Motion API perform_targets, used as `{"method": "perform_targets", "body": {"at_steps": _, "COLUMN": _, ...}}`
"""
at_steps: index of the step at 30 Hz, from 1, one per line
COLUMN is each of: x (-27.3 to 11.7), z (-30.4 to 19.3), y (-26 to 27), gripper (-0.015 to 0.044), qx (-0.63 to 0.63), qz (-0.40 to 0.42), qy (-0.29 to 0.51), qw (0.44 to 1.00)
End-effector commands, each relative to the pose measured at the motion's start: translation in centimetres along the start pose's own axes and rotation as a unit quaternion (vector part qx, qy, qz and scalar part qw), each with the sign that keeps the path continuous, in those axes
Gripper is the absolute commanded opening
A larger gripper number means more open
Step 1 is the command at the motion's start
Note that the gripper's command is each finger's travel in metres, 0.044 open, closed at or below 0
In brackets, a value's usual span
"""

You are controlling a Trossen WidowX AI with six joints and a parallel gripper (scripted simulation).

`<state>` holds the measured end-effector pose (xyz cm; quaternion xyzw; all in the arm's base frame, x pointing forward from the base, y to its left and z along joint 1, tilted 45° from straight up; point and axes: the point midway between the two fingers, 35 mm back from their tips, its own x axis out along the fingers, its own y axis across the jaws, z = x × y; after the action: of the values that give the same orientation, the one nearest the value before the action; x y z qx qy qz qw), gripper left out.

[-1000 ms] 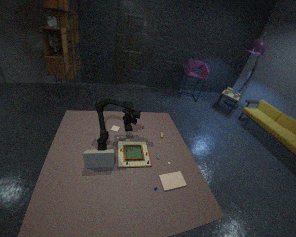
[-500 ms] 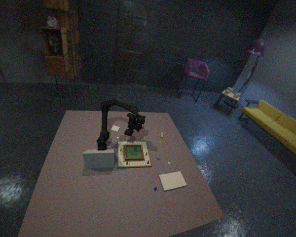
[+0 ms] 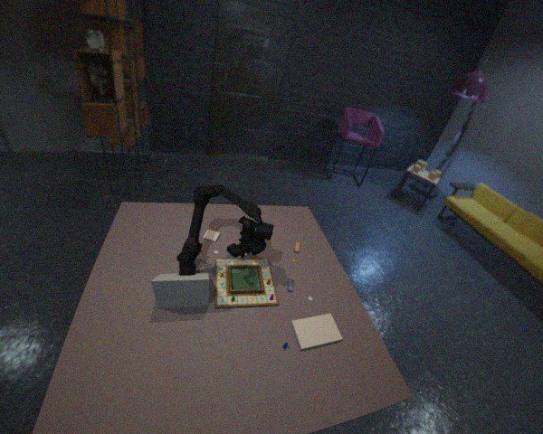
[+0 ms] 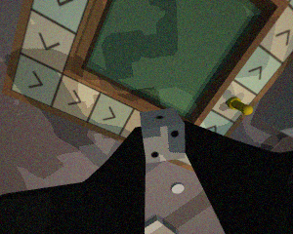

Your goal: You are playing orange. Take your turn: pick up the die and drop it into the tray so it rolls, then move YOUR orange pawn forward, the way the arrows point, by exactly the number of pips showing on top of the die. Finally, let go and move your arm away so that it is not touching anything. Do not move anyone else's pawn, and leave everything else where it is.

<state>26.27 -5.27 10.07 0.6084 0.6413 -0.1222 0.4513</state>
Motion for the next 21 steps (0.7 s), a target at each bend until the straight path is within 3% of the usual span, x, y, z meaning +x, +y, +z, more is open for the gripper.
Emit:
{"method": "perform_targets", "body": {"at_steps": 1, "x": 0.5, "z": 1.6, "y": -0.8, "gripper": 0.0000, "qx": 0.075, "qz": -0.002, "qy": 0.002, "qw": 0.997}}
{"method": "perform_targets", "body": {"at_steps": 13, "x": 1.7, "z": 5.6, "y": -3.2, "gripper": 0.0000, "qx": 0.273, "qz": -0.003, "qy": 0.010, "qw": 0.962}}
{"method": "perform_targets", "body": {"at_steps": 21, "x": 1.8, "z": 5.7, "y": -3.4, "gripper": 0.0000, "qx": 0.283, "qz": -0.005, "qy": 0.009, "qw": 0.959}}
